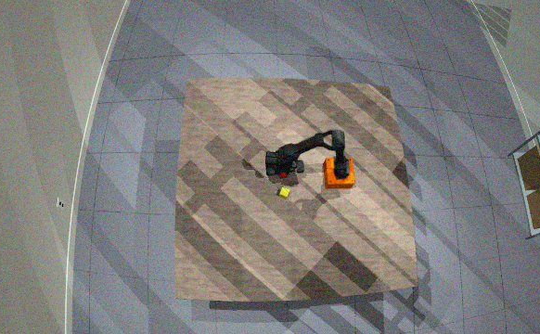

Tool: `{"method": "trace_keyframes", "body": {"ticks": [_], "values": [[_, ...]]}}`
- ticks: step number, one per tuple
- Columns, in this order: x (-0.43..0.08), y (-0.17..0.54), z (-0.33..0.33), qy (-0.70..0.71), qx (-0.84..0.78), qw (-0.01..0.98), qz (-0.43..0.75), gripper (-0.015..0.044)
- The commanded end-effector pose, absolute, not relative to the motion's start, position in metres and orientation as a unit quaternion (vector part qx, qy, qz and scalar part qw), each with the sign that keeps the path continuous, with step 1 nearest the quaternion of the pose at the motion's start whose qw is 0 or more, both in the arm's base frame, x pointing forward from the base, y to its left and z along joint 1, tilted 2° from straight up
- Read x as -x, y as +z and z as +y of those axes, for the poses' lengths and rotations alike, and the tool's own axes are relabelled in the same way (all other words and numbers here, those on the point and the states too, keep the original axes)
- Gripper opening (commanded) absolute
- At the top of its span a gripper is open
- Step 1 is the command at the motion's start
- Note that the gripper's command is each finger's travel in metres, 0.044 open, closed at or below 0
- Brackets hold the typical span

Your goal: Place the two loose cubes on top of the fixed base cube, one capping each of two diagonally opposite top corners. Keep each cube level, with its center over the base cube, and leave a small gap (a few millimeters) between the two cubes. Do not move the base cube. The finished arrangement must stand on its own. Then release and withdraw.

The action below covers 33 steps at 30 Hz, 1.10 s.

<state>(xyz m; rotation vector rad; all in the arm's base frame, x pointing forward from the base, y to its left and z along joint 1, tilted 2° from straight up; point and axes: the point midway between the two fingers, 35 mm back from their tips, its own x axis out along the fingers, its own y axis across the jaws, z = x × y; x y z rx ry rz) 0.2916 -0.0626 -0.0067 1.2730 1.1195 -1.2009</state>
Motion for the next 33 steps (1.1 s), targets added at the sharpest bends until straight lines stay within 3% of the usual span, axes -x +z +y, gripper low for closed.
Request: {"method": "trace_keyframes", "body": {"ticks": [1, 33], "values": [[-0.29, -0.009, -0.063, -0.502, -0.526, 0.505, 0.465, 0.0105], [-0.288, 0.089, -0.062, -0.502, -0.526, 0.505, 0.465, 0.0105]]}}
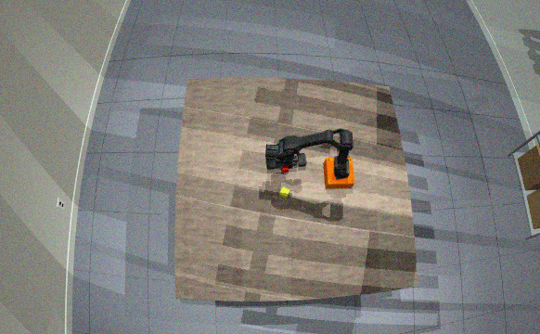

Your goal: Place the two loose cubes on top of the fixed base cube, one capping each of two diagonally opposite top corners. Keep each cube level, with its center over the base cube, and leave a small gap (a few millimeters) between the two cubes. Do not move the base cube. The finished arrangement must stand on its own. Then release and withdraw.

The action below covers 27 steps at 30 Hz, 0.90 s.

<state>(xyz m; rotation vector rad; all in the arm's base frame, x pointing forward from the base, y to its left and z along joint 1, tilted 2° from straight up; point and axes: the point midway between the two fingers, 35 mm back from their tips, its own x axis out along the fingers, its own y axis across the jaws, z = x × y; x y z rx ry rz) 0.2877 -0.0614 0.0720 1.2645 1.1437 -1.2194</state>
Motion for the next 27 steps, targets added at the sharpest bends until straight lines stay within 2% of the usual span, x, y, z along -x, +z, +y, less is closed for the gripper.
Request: {"method": "trace_keyframes", "body": {"ticks": [1, 11, 27], "values": [[-0.287, 0.092, -0.062, -0.502, -0.526, 0.505, 0.465, 0.0105], [-0.286, 0.1, -0.06, -0.495, -0.519, 0.513, 0.472, 0.0105], [-0.304, 0.087, -0.021, -0.306, -0.317, 0.657, 0.612, 0.0105]]}}
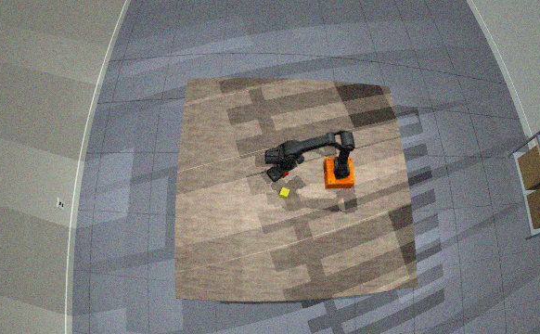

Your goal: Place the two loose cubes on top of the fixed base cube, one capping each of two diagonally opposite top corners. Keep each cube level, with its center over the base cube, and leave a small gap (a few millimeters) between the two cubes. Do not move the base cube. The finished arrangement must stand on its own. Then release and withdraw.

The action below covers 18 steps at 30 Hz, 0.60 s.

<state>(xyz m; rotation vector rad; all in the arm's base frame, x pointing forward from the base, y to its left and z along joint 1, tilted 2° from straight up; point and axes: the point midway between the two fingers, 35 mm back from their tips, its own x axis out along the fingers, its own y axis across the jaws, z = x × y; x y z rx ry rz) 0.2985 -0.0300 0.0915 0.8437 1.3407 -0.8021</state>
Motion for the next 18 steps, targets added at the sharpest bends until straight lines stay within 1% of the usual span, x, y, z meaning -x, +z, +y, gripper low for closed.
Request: {"method": "trace_keyframes", "body": {"ticks": [1, 10, 18], "values": [[-0.304, 0.086, -0.019, -0.293, -0.303, 0.664, 0.618, 0.0105], [-0.311, 0.078, 0.005, -0.166, -0.169, 0.71, 0.663, 0.0105], [-0.316, 0.071, 0.027, -0.049, -0.045, 0.729, 0.682, 0.0105]]}}
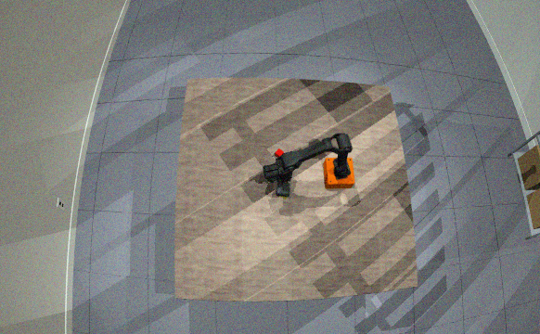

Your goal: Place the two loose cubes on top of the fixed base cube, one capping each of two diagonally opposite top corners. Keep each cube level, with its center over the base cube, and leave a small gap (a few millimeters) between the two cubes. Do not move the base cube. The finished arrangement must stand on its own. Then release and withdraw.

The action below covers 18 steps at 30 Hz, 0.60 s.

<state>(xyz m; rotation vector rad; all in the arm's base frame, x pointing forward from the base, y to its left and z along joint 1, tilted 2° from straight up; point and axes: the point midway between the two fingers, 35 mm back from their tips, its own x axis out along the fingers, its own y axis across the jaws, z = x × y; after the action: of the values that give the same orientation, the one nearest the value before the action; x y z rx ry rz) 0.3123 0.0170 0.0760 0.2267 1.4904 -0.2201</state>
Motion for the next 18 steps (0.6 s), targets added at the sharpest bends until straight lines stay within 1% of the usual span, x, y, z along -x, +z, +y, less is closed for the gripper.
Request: {"method": "trace_keyframes", "body": {"ticks": [1, 8, 18], "values": [[-0.316, 0.07, 0.029, -0.034, -0.029, 0.729, 0.683, 0.0105], [-0.318, 0.065, 0.047, 0.06, 0.07, 0.727, 0.681, 0.0105], [-0.318, 0.064, 0.048, 0.063, 0.073, 0.726, 0.68, 0.0105]]}}
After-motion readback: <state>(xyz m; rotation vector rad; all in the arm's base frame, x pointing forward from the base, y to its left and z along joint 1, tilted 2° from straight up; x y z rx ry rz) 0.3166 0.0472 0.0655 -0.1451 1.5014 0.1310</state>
